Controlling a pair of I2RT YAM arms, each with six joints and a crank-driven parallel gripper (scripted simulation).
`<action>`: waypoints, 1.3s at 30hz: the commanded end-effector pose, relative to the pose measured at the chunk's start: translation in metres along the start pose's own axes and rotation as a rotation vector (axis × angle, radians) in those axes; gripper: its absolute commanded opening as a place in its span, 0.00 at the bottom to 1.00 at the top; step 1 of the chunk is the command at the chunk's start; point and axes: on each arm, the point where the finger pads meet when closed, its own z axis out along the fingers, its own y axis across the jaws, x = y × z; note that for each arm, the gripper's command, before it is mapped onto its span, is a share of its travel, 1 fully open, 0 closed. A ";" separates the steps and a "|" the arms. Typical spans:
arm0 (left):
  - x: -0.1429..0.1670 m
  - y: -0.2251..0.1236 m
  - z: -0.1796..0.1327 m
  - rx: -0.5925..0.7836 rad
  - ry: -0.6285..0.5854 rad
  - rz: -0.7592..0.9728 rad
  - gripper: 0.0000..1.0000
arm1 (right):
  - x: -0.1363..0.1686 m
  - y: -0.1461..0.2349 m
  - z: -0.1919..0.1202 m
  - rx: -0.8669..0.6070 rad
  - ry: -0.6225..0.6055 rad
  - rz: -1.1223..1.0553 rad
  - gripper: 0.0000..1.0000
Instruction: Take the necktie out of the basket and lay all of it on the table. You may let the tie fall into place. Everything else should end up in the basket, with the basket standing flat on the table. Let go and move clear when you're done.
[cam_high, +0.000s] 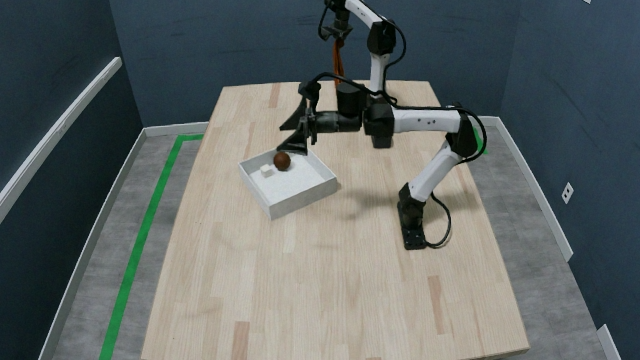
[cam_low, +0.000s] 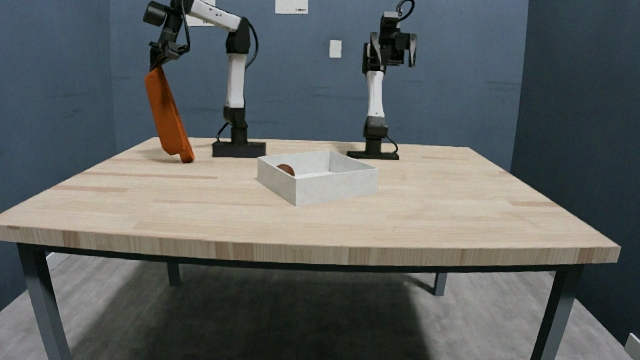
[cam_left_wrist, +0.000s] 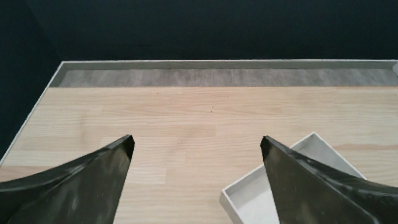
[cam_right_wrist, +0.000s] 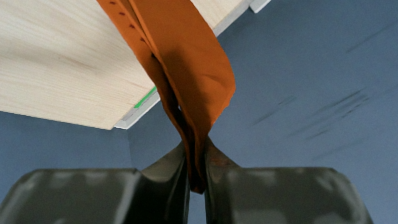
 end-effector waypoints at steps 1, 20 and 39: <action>0.000 0.000 0.000 0.000 0.000 0.000 1.00 | 0.008 -0.008 -0.010 -0.308 -0.127 0.002 0.05; 0.000 0.000 0.000 0.000 0.000 0.000 1.00 | 0.000 0.010 0.048 -0.310 -0.127 0.002 0.05; 0.000 0.000 0.000 0.000 0.000 0.000 1.00 | -0.015 0.048 0.165 -0.313 -0.126 0.003 0.05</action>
